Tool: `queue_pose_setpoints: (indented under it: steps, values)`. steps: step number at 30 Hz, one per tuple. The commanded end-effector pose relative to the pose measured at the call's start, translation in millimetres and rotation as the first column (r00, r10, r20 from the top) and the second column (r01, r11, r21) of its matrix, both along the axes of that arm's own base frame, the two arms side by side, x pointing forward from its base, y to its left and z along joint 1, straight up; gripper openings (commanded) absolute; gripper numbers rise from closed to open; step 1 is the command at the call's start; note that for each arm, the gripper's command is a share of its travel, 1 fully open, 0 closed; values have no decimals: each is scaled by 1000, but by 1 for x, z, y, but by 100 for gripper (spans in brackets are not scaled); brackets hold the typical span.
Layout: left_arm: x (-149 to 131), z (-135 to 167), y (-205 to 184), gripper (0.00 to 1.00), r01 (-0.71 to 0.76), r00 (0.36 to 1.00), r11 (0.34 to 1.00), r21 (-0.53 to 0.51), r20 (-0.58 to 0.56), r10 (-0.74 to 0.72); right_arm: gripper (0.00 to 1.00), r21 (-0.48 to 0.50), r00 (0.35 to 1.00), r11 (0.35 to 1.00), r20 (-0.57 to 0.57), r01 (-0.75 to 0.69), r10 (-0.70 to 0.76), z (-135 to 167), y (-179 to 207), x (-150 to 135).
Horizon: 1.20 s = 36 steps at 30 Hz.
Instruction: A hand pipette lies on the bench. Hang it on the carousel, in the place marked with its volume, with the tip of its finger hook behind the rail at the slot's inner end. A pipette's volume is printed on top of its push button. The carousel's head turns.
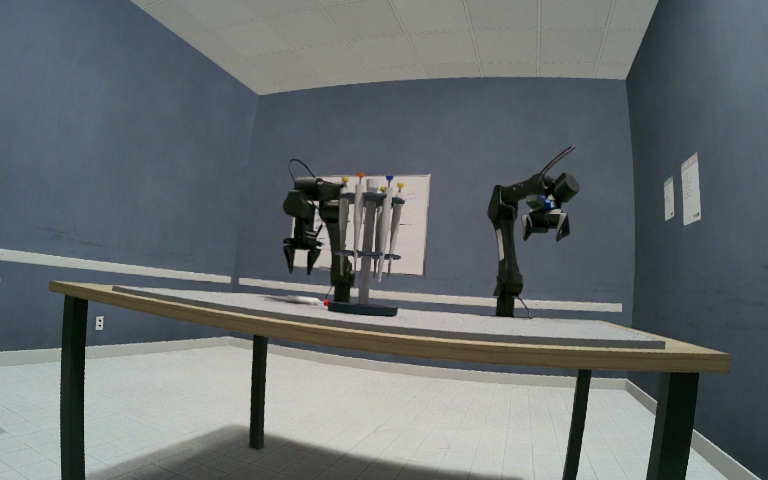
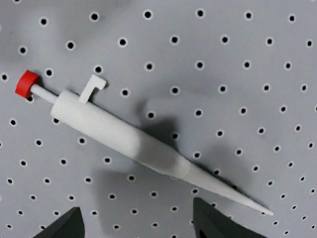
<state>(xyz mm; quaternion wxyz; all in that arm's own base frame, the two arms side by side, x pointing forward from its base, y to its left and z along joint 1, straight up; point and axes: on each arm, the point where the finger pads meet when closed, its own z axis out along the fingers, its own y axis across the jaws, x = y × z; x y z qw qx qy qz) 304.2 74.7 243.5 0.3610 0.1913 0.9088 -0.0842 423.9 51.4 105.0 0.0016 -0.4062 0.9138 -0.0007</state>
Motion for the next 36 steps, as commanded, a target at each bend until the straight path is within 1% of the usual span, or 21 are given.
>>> queue_pose_setpoints:
  steps: [1,7,9,11,13,19,26,30,31,32,36]
  values:
    - [4,9,1,100,10,999,1000,8,39,-10,54,0,984,984,9,-179,179,8,2,2]
    - [4,9,1,100,10,999,1000,8,39,-10,54,-3,921,921,9,-389,389,8,2,2]
    - [4,9,1,100,10,999,1000,8,39,-10,54,-3,919,919,9,-394,394,8,2,2]
    - [4,9,1,100,10,999,1000,8,39,-10,54,-4,888,888,9,-460,460,8,2,2]
    - [4,9,1,100,10,999,1000,8,39,-10,54,-4,888,888,9,-460,460,8,2,2]
    - [4,9,1,100,10,999,1000,8,39,-10,54,-6,766,766,8,-643,643,8,2,2]
    - [4,9,1,100,10,999,1000,8,39,-10,54,-9,577,577,6,-816,816,8,2,2]
    - [4,9,1,100,10,999,1000,8,39,-10,54,-9,573,573,6,-819,820,8,2,2]
    - [4,9,1,100,10,999,1000,8,39,-10,54,-10,581,581,5,-814,814,7,0,0]
    - [4,9,1,100,10,999,1000,8,39,-10,54,8,573,573,-9,-819,819,0,1,-4]
    - [4,9,1,100,10,999,1000,8,39,-10,54,-13,573,573,10,-819,819,-7,1,-1]
